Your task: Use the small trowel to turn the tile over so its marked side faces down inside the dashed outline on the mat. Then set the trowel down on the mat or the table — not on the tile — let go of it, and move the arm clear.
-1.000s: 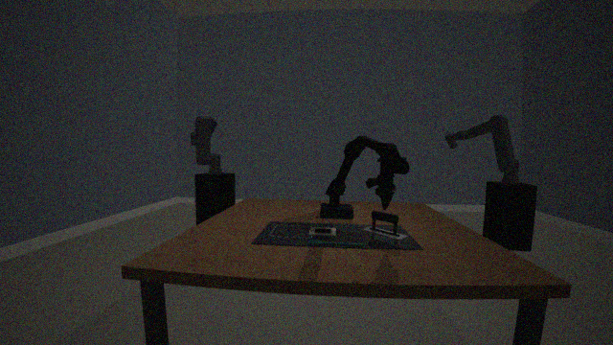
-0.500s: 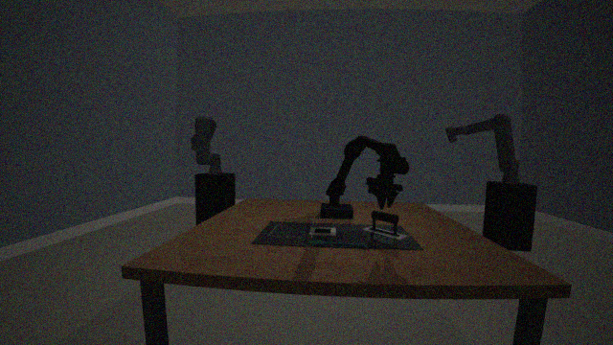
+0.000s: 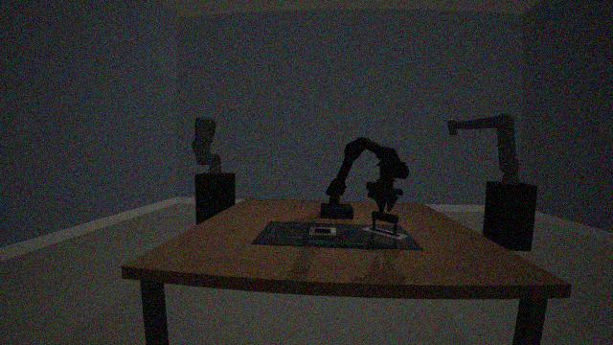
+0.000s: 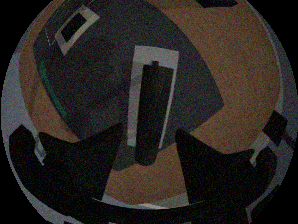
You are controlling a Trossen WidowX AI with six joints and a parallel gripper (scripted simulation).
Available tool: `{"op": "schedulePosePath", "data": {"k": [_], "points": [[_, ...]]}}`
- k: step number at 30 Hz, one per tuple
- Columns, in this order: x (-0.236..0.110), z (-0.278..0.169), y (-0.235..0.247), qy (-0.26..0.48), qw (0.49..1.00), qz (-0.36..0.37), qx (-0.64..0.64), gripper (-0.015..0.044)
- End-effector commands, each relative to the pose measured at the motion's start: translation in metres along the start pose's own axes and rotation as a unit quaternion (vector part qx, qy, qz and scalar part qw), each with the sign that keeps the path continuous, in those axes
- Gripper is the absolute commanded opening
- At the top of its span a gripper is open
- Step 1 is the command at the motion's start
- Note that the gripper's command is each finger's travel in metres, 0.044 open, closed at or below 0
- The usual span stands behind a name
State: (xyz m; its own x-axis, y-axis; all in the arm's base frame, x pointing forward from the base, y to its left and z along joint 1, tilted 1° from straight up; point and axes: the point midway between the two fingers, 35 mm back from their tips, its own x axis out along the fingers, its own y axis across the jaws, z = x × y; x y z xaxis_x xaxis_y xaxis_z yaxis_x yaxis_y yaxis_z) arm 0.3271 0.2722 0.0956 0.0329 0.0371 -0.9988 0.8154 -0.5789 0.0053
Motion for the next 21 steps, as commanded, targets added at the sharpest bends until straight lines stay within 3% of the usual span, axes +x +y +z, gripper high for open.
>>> {"op": "schedulePosePath", "data": {"k": [1, 15, 21], "points": [[0.006, 0.0, 0.0, -0.001, 1.0, -0.001, 0.003, 0.027], [0.027, 0.002, -0.001, -0.001, 1.0, -0.001, 0.003, 0.027], [0.027, 0.002, -0.001, -0.001, 1.0, -0.001, 0.003, 0.0132]]}}
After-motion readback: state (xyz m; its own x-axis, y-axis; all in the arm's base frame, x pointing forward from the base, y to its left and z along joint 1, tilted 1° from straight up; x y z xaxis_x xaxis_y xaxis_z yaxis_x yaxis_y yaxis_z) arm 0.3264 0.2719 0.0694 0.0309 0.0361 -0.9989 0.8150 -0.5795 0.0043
